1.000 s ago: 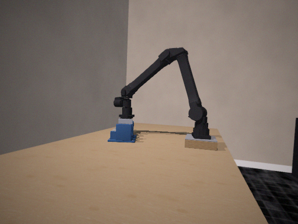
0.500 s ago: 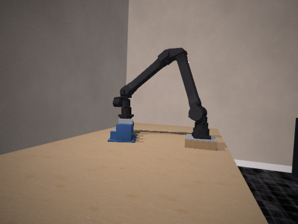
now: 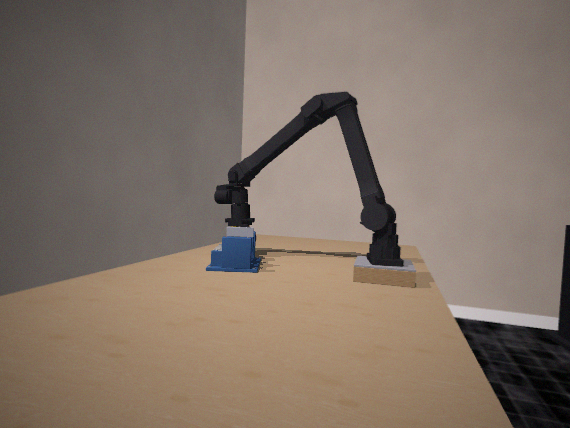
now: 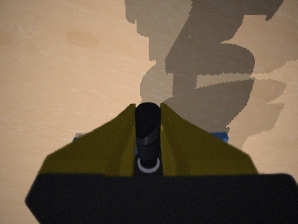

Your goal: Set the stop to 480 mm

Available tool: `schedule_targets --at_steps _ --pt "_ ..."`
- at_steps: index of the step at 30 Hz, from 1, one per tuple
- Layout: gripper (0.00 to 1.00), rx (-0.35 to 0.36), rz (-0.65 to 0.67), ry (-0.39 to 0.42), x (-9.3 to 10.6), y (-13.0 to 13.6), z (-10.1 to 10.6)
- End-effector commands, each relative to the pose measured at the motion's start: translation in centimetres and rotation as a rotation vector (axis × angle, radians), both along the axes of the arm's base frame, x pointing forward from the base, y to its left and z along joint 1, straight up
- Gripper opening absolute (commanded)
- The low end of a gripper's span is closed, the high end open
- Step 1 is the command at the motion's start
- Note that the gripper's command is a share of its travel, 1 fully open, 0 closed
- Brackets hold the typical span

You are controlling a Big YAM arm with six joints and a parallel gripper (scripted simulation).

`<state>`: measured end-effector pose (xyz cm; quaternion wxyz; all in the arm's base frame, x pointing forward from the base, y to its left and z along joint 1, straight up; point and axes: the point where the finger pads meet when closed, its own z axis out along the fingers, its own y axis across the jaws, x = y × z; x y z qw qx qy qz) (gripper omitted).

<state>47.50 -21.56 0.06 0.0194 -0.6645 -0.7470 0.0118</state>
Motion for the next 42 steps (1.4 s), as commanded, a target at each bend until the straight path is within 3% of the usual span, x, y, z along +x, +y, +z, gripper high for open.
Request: schedule_targets --at_steps 1,6,15,27,34,42 --pt "0.06 -0.029 0.007 -0.097 5.0 0.0 2.8" --pt "0.06 -0.039 0.007 -0.122 5.4 -0.1 4.5" --pt "0.06 -0.03 0.007 -0.099 5.2 0.1 4.3" --pt "0.06 -0.041 0.007 -0.129 6.4 0.0 5.4" --pt "0.06 -0.04 0.007 -0.126 5.8 0.1 7.6" --pt "0.06 -0.041 0.007 -0.126 5.7 0.1 8.4"
